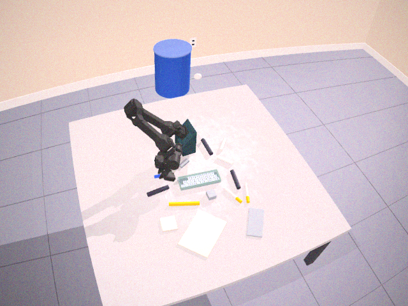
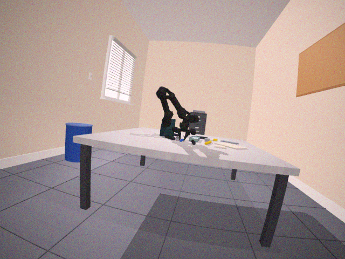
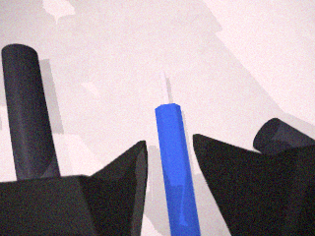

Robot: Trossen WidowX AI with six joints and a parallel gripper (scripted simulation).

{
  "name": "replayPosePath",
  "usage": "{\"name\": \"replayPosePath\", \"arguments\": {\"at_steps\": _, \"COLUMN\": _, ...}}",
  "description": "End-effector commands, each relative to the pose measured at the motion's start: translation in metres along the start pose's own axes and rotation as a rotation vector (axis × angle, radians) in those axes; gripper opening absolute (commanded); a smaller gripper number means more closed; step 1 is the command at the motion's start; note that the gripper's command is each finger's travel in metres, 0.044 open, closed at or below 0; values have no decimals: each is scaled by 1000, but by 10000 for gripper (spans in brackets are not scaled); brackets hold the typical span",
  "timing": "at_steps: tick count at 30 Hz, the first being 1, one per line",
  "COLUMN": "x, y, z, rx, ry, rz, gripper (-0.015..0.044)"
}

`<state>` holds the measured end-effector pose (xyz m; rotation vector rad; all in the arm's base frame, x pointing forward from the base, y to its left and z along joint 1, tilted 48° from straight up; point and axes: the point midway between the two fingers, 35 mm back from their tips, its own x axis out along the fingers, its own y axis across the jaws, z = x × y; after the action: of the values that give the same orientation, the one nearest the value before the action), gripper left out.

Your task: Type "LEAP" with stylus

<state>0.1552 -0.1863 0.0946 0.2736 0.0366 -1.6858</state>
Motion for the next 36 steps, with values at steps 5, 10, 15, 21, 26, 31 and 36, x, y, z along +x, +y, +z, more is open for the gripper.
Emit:
{"name": "replayPosePath", "arguments": {"at_steps": 5, "x": 2, "y": -2, "z": -3, "rx": -11, "ry": 6, "rz": -1, "gripper": 150}}
{"name": "replayPosePath", "arguments": {"at_steps": 10, "x": 1, "y": -1, "z": -1, "rx": -4, "ry": 0, "rz": -2, "gripper": 124}}
{"name": "replayPosePath", "arguments": {"at_steps": 15, "x": 1, "y": -1, "z": -1, "rx": -4, "ry": 0, "rz": -2, "gripper": 12}}
{"name": "replayPosePath", "arguments": {"at_steps": 21, "x": 1, "y": -1, "z": -1, "rx": -4, "ry": 0, "rz": -2, "gripper": 0}}
{"name": "replayPosePath", "arguments": {"at_steps": 26, "x": 0, "y": -1, "z": -2, "rx": -3, "ry": 3, "rz": -3, "gripper": 0}}
{"name": "replayPosePath", "arguments": {"at_steps": 31, "x": -5, "y": -1, "z": -4, "rx": -3, "ry": 15, "rz": -4, "gripper": 0}}
{"name": "replayPosePath", "arguments": {"at_steps": 36, "x": -11, "y": -1, "z": -4, "rx": -3, "ry": 23, "rz": -6, "gripper": 0}}
